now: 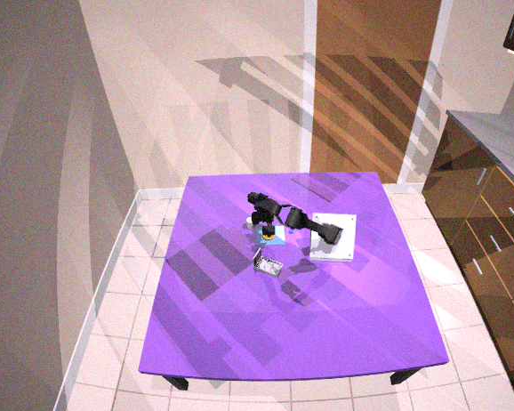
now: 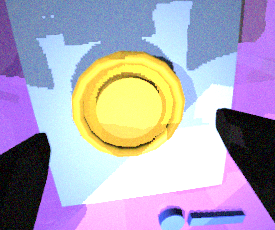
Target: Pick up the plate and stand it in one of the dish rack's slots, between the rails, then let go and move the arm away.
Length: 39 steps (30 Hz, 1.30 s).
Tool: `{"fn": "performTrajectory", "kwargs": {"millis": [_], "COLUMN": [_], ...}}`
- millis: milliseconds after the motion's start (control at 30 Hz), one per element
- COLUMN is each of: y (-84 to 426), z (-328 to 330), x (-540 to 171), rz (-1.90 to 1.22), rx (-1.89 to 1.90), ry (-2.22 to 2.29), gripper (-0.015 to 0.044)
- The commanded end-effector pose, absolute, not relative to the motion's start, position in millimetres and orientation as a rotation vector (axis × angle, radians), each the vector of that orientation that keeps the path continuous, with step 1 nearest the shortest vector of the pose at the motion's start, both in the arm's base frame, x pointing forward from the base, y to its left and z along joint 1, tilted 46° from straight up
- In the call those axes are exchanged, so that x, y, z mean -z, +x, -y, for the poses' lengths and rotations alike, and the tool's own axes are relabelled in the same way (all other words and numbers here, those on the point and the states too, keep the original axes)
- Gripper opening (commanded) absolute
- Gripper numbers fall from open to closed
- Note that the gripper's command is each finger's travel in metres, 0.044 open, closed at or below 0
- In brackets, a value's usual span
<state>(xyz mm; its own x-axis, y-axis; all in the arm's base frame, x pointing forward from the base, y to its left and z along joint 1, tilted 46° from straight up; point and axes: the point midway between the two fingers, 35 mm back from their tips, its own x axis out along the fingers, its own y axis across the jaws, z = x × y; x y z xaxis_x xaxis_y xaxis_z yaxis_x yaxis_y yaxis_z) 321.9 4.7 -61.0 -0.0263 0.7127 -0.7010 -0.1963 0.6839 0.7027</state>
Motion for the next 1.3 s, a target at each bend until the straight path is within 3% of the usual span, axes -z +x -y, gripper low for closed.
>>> {"fn": "performTrajectory", "kwargs": {"millis": [0,700,1267], "y": [321,320,320], "z": [-11,-32,-32], "x": [66,88,88], "rz": [-1.425,-1.424,-1.424], "rx": [-0.77,-0.773,-0.773], "ry": [0.472,0.474,0.474], "gripper": [0.04,0.04,0.031]}}
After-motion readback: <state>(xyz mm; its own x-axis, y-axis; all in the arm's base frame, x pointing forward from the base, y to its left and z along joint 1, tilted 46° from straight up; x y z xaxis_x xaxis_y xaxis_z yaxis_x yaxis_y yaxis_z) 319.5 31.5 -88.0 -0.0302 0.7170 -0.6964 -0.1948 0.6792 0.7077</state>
